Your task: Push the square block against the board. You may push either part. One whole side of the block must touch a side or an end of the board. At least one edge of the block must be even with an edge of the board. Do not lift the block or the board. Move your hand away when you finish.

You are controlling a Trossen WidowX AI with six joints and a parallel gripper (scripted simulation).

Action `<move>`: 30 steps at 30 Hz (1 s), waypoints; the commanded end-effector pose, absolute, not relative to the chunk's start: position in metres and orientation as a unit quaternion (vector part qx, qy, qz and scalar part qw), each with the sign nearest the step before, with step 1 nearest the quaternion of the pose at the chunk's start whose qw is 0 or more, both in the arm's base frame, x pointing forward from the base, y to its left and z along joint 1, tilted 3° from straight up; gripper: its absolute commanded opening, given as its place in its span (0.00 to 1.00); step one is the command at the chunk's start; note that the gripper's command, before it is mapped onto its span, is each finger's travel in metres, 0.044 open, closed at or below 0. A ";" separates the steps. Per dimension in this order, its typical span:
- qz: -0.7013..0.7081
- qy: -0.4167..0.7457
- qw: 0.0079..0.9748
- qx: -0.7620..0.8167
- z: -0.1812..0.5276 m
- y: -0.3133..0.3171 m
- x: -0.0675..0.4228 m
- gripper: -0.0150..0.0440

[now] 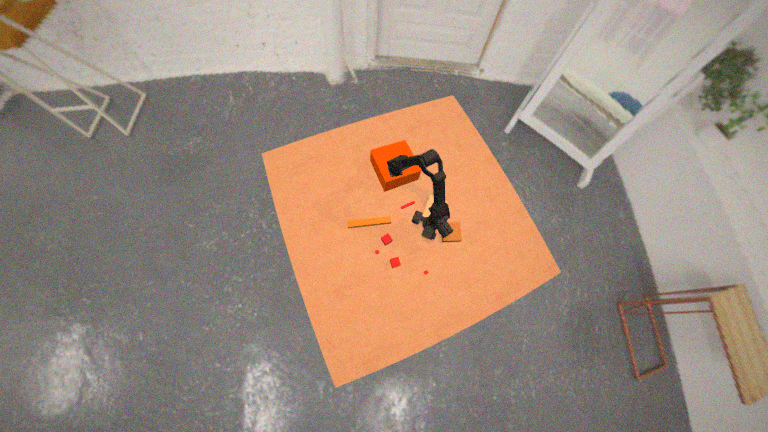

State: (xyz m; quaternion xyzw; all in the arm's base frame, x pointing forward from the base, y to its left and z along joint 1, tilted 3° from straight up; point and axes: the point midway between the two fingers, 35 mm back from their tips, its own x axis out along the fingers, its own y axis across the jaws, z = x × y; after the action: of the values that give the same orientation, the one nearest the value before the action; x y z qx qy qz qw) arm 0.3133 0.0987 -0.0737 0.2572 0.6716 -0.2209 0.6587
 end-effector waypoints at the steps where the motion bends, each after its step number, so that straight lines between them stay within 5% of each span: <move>1: -0.219 0.673 0.657 0.259 -0.073 0.104 0.307 0.25; 30: -0.219 0.674 0.656 0.259 -0.072 0.122 0.283 0.25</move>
State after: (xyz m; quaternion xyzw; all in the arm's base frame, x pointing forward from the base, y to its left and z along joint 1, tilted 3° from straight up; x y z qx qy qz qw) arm 0.2886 0.1204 -0.0704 0.2598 0.6695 -0.2180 0.6608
